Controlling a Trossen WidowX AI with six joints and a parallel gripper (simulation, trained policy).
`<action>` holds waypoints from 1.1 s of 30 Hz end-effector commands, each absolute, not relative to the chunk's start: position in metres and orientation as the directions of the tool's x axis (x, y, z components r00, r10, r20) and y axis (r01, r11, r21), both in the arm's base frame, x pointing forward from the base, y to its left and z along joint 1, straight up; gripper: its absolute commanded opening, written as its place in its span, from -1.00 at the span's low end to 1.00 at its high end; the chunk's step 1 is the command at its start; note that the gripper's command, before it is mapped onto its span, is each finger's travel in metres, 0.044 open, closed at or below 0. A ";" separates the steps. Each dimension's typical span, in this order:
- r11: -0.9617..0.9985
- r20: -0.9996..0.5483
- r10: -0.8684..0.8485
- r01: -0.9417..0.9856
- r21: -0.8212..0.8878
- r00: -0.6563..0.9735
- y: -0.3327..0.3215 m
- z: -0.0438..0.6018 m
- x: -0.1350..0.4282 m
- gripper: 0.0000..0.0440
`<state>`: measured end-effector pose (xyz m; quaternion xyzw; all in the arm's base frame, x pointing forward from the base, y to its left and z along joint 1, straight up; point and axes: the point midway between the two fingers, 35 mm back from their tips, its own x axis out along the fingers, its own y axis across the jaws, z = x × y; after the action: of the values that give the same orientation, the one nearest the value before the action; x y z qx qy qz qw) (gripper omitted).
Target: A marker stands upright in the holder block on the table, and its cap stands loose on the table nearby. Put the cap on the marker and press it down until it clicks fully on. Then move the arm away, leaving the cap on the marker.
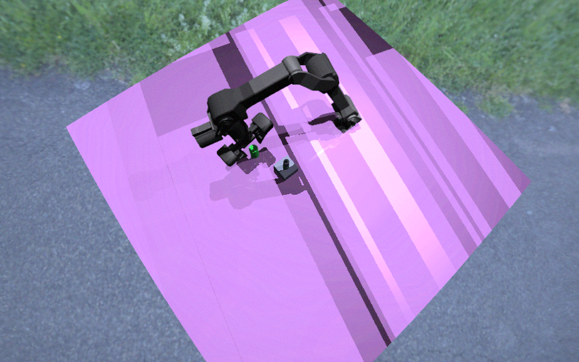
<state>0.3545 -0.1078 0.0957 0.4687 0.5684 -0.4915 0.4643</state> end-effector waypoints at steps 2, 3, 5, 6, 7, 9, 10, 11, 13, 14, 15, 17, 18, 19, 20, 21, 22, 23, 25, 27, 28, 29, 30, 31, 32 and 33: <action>0.106 -0.986 0.086 0.985 -0.136 -0.145 -0.107 0.081 0.352 0.25; 0.113 -0.985 0.085 0.984 -0.137 -0.147 -0.107 0.079 0.352 0.24; 0.126 -0.985 0.083 0.982 -0.140 -0.151 -0.107 0.074 0.351 0.22; 0.133 -0.985 0.082 0.981 -0.142 -0.153 -0.107 0.071 0.351 0.21; 0.139 -0.985 0.080 0.980 -0.143 -0.156 -0.107 0.069 0.350 0.20; 0.152 -0.984 0.075 0.978 -0.146 -0.159 -0.106 0.066 0.349 0.16; 0.157 -0.984 0.073 0.977 -0.147 -0.160 -0.106 0.064 0.349 0.13; 0.163 -0.984 0.071 0.976 -0.147 -0.160 -0.106 0.063 0.348 0.09; 0.173 -0.986 0.064 0.974 -0.144 -0.157 -0.106 0.063 0.348 -0.09; 0.177 -0.987 0.059 0.974 -0.140 -0.153 -0.107 0.064 0.348 -0.21; 0.181 -0.987 0.055 0.974 -0.136 -0.149 -0.107 0.066 0.348 -0.33; 0.191 -0.989 0.049 0.973 -0.131 -0.143 -0.106 0.070 0.348 -0.57; 0.195 -0.990 0.044 0.973 -0.122 -0.133 -0.106 0.074 0.349 -0.58; 0.200 -0.992 0.038 0.973 -0.113 -0.123 -0.106 0.078 0.350 -0.57; 0.206 -0.993 0.032 0.973 -0.105 -0.114 -0.105 0.082 0.351 -0.55; 0.212 -0.994 0.027 0.973 -0.097 -0.105 -0.105 0.086 0.353 -0.54; 0.218 -0.995 0.022 0.972 -0.088 -0.095 -0.104 0.089 0.354 -0.54; 0.224 -0.996 0.018 0.971 -0.080 -0.086 -0.103 0.094 0.355 -0.54; 0.236 -0.998 0.012 0.970 -0.065 -0.069 -0.100 0.102 0.357 -0.54; 0.247 -0.998 0.008 0.968 -0.051 -0.055 -0.096 0.110 0.358 -0.55; 0.253 -0.999 0.007 0.966 -0.045 -0.049 -0.093 0.114 0.359 -0.55; 0.258 -0.999 0.007 0.965 -0.040 -0.044 -0.090 0.118 0.359 -0.56; 0.263 -0.999 0.007 0.964 -0.036 -0.039 -0.086 0.122 0.359 -0.56; 0.269 -0.999 0.009 0.963 -0.032 -0.036 -0.082 0.125 0.359 -0.57; 0.274 -0.999 0.010 0.961 -0.029 -0.033 -0.077 0.129 0.359 -0.57; 0.279 -0.999 0.012 0.960 -0.027 -0.031 -0.072 0.132 0.359 -0.58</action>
<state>0.3585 -0.0827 0.1254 0.4210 0.5749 -0.4336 0.5516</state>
